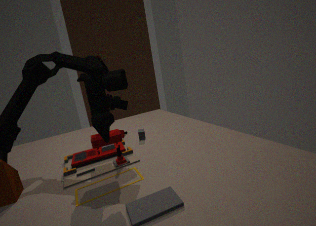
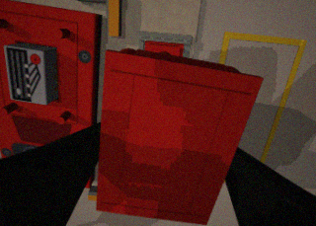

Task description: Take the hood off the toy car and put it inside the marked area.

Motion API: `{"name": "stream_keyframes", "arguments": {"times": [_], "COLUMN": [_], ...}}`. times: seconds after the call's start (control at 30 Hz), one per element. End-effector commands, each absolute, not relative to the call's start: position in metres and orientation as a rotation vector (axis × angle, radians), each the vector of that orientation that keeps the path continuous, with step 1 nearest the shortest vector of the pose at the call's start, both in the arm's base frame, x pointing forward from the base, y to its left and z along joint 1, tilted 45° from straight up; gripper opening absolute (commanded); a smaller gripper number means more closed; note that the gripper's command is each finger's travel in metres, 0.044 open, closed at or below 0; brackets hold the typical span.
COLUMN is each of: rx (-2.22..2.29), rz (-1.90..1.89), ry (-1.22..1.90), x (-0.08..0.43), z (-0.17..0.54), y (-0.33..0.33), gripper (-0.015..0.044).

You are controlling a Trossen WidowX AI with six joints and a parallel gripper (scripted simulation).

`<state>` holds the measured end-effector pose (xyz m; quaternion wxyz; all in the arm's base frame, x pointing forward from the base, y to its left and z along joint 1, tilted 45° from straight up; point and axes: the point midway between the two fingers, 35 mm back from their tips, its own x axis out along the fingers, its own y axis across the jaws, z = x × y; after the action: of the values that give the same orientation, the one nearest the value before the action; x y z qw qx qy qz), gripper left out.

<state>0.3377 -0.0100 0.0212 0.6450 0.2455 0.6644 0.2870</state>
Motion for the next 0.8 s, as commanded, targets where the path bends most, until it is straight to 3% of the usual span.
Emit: {"name": "stream_keyframes", "arguments": {"times": [0.0, 0.37, 0.77], "rx": [0.548, 0.545, 0.544], "rz": [0.65, 0.66, 0.66], "ry": [1.506, 1.504, 1.504], "x": [0.336, 0.32, 0.32], "z": [0.001, -0.047, -0.051], "y": [-0.035, -0.084, -0.081], "gripper": [0.0, 0.0, 0.0]}}
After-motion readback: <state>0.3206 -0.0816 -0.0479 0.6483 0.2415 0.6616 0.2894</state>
